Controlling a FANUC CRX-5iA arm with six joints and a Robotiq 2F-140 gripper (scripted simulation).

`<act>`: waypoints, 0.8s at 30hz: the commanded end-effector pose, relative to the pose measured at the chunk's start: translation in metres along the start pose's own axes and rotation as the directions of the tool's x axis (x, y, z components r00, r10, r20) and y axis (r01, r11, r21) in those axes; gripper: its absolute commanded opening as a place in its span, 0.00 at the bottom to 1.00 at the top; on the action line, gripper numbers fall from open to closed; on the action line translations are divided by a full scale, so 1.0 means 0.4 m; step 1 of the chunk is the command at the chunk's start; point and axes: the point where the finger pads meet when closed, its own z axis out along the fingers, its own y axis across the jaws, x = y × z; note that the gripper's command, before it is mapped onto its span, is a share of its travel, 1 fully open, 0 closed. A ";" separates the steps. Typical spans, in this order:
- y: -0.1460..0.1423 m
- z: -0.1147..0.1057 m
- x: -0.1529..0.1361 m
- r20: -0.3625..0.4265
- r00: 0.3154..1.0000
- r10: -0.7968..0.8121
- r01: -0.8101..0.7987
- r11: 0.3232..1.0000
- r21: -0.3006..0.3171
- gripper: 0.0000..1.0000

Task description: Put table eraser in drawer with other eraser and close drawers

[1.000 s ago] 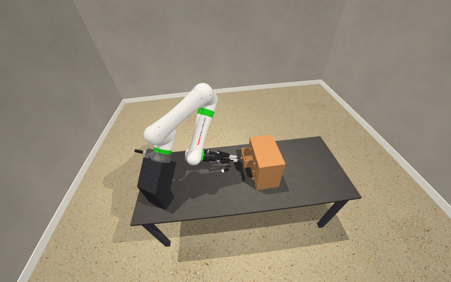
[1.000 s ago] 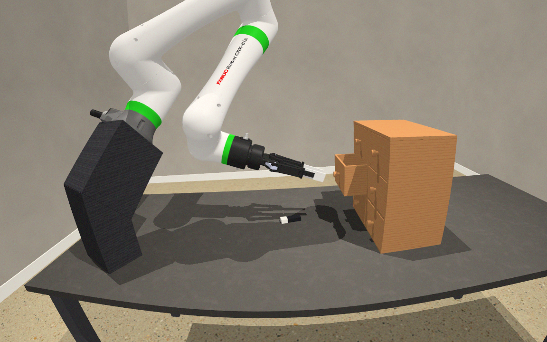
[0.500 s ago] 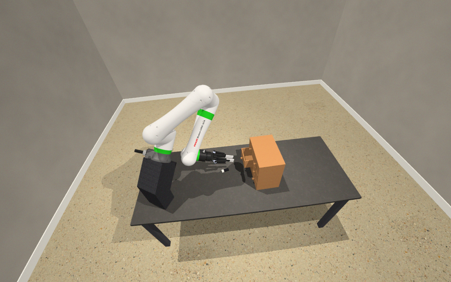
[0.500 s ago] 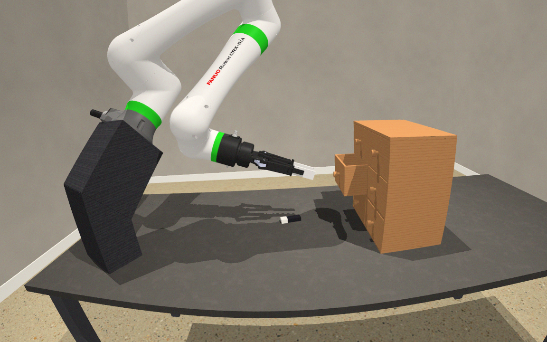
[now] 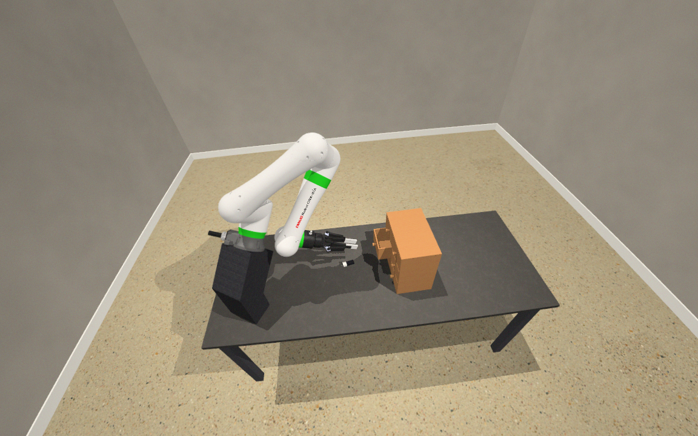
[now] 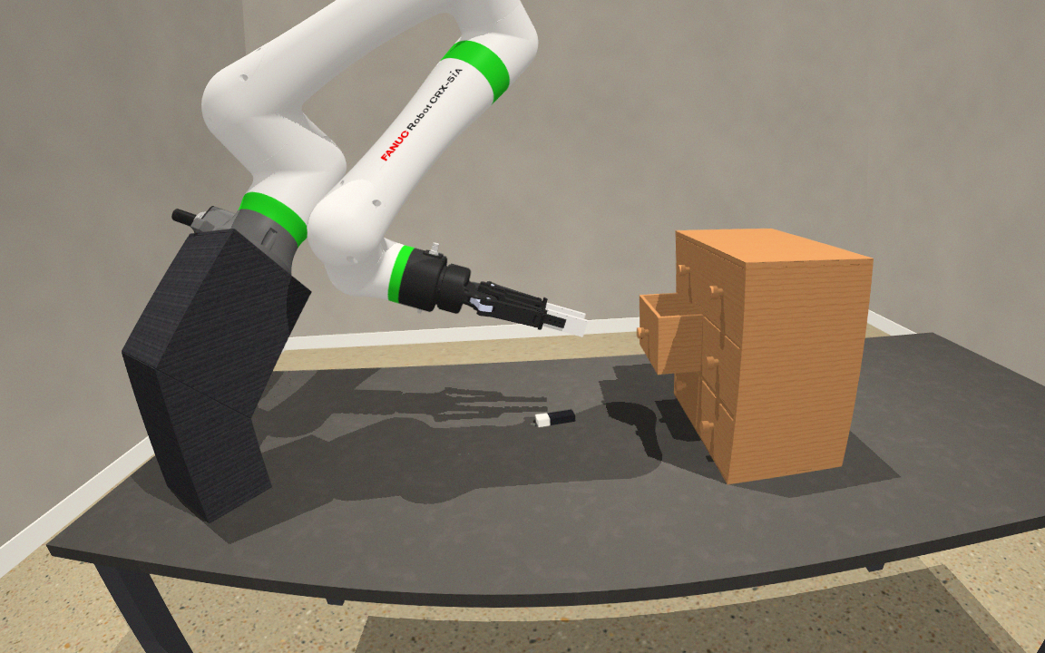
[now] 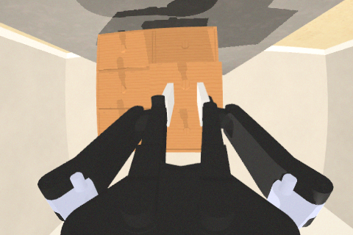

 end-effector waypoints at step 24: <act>0.001 -0.138 -0.046 -0.490 0.872 0.003 -0.005 1.000 -0.004 0.20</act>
